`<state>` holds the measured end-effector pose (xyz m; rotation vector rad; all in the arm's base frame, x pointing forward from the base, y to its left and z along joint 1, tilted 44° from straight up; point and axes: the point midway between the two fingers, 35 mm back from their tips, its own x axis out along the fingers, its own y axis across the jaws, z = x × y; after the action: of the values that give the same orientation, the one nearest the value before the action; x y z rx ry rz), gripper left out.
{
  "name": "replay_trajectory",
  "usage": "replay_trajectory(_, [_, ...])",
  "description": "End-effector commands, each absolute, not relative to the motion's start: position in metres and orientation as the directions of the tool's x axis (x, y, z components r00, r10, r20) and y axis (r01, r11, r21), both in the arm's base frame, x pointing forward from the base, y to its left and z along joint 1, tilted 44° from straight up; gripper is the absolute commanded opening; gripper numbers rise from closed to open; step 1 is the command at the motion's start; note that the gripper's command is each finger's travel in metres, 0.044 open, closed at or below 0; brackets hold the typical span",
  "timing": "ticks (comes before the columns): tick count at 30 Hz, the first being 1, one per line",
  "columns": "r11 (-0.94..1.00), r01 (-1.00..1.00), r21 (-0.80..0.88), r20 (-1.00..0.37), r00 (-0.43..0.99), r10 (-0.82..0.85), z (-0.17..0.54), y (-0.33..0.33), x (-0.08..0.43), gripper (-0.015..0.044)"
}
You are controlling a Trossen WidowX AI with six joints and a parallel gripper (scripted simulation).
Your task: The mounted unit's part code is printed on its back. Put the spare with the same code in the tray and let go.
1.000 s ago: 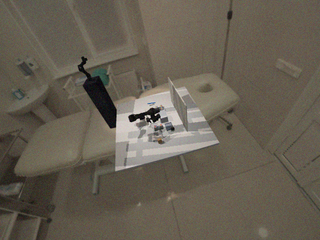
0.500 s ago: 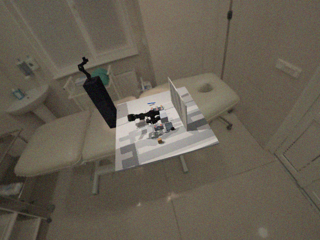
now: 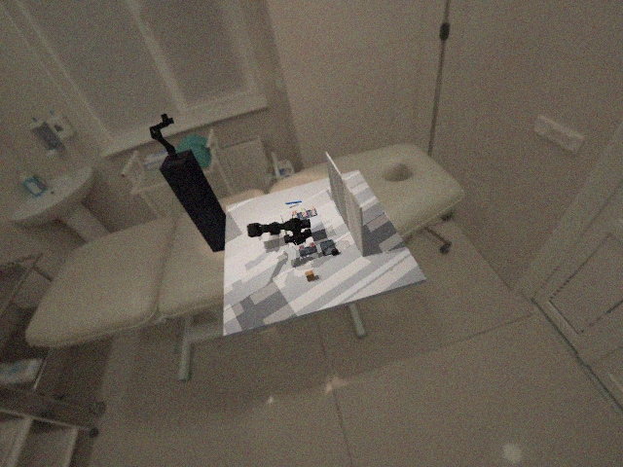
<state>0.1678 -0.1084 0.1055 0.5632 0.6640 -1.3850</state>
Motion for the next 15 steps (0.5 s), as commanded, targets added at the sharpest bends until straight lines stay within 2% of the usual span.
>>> replay_trajectory(1, [0.111,0.993,-0.027,-0.717,0.058,-0.694,0.100,-0.112,0.169,0.0300])
replay_trajectory(15, [0.110,0.994,-0.027,-0.721,0.057,-0.690,0.083,-0.127,0.174,0.0300])
